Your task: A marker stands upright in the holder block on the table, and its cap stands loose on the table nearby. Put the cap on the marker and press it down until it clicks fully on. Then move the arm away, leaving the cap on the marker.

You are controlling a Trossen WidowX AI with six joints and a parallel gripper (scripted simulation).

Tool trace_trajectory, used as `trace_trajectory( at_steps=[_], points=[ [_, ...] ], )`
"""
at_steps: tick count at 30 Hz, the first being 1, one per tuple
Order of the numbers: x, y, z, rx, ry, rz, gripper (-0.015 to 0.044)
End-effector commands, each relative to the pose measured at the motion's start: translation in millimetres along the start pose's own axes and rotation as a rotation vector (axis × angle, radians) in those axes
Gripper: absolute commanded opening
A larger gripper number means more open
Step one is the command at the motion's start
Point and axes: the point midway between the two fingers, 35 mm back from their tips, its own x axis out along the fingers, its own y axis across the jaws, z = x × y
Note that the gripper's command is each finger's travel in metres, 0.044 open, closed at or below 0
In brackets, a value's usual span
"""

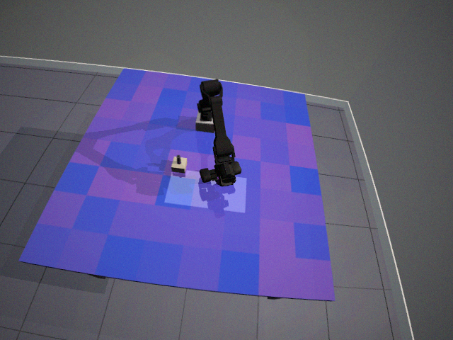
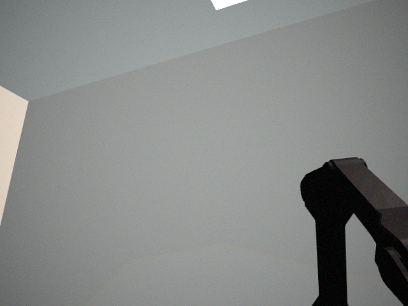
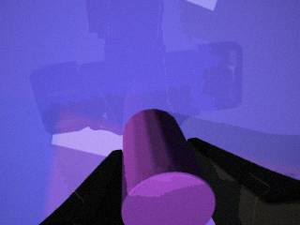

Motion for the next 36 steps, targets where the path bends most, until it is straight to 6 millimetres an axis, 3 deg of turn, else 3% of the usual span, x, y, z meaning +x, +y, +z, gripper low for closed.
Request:
trace_trajectory(
  at_steps=[1, 5, 17, 23, 36],
  points=[
    [0.7, 0.1, 0.2, -0.004, 0.0, -0.004, 0.0084],
    [-9.2, 0.1, 1.0, -0.004, 0.0, -0.004, 0.0],
    [-57.4, 0.3, 0.4, -0.004, 0.0, -0.003, 0.0],
    [-60.3, -0.3, -0.1, -0.004, 0.0, -0.003, 0.0],
    [-75.4, -48.3, -22.1, -0.004, 0.002, -0.005, 0.0]
  ],
)
